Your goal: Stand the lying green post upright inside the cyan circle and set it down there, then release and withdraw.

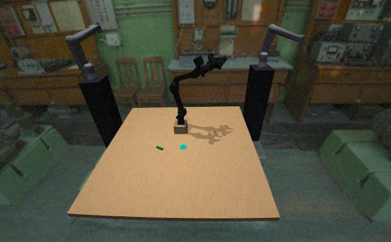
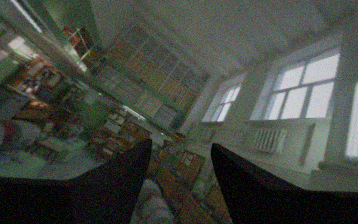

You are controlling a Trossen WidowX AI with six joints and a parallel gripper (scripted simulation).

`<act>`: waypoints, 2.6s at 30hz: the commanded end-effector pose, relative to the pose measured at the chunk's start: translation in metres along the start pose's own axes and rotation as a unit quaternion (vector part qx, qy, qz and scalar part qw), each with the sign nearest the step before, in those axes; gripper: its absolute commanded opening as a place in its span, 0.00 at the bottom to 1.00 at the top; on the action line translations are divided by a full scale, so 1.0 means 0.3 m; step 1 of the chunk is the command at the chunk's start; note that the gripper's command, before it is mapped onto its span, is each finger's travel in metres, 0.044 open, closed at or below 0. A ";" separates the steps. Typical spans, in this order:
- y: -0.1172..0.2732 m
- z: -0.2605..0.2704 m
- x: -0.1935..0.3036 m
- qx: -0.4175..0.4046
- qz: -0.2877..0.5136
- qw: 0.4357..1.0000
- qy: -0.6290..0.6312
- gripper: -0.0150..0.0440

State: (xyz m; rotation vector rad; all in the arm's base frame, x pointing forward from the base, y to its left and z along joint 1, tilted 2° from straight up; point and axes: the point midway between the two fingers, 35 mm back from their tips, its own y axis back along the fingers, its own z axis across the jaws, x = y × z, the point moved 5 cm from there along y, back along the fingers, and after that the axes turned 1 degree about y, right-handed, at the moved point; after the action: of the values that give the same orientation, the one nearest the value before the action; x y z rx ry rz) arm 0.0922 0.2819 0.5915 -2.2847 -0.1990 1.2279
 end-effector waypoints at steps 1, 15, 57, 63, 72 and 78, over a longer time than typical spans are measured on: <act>0.000 -0.040 0.121 0.014 0.063 0.997 0.036 0.65; 0.139 -0.258 0.562 0.049 0.306 0.940 0.144 0.65; 1.455 -0.610 1.087 -0.011 0.831 0.556 0.026 0.65; 1.648 -0.558 1.057 -0.033 0.858 0.511 -0.040 0.65; 1.893 -0.436 0.982 -0.065 0.871 0.464 -0.152 0.65; 1.991 -0.359 0.936 -0.079 0.864 0.450 -0.211 0.65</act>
State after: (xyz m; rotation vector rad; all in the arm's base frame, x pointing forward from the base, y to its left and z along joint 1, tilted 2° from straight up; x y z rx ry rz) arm 0.2803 -0.1574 0.1292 -1.5562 2.5370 2.4461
